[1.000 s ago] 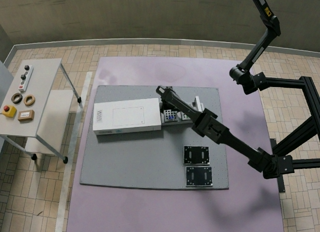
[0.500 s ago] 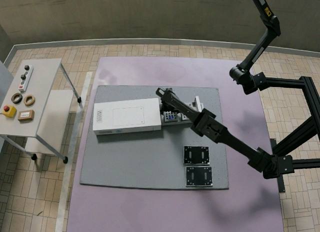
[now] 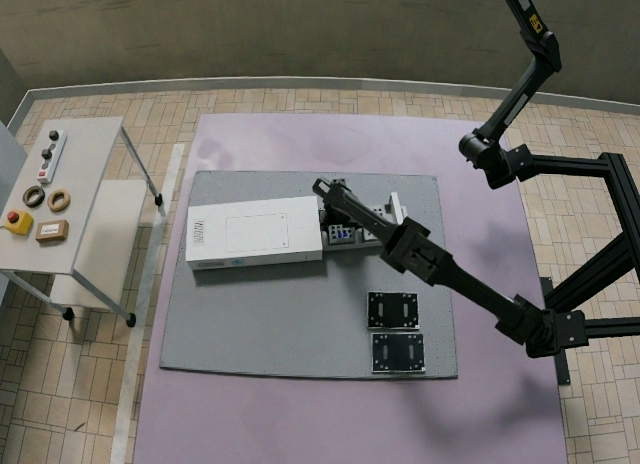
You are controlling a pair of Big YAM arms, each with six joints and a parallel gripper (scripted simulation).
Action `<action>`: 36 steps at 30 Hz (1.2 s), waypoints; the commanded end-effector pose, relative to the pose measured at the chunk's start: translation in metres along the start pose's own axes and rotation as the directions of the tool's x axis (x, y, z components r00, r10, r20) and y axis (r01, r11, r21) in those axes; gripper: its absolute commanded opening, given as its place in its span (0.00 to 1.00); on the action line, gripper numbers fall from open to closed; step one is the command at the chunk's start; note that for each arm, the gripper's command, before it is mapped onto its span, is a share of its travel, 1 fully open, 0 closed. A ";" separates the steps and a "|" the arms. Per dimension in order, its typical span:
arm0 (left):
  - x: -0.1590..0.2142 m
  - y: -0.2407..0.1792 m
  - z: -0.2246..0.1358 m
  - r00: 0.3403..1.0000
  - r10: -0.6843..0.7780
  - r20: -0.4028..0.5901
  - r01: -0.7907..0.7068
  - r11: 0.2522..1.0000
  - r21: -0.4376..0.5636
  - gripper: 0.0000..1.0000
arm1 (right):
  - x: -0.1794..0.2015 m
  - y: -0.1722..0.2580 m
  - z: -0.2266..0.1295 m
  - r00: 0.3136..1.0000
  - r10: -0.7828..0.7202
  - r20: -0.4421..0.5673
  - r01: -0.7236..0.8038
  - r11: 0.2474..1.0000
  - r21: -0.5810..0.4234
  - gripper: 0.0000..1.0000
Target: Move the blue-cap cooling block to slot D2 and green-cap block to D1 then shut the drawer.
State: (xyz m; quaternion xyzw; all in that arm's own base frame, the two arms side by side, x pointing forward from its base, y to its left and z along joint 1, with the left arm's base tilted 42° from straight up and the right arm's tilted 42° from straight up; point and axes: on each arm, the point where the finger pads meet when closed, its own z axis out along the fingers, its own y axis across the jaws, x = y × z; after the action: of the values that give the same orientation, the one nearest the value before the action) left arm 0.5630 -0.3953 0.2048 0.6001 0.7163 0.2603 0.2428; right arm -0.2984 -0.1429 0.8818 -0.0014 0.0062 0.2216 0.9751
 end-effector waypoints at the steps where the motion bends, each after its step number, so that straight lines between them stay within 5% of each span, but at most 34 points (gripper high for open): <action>1: -0.023 0.016 -0.032 0.997 -0.032 0.066 0.035 0.998 -0.048 1.00 | -0.012 -0.001 0.001 1.000 -0.001 0.018 0.001 1.000 -0.001 0.00; 36: -0.003 0.019 -0.023 0.999 -0.023 0.034 0.024 0.999 -0.034 1.00 | -0.012 -0.001 0.001 1.000 -0.001 0.018 0.001 1.000 -0.001 0.00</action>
State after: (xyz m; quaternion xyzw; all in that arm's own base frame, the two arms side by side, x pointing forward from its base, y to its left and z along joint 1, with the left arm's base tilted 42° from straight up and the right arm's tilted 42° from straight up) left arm 0.5613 -0.3982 0.2122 0.6000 0.7152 0.2602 0.2463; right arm -0.2984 -0.1428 0.8818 -0.0014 0.0062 0.2216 0.9751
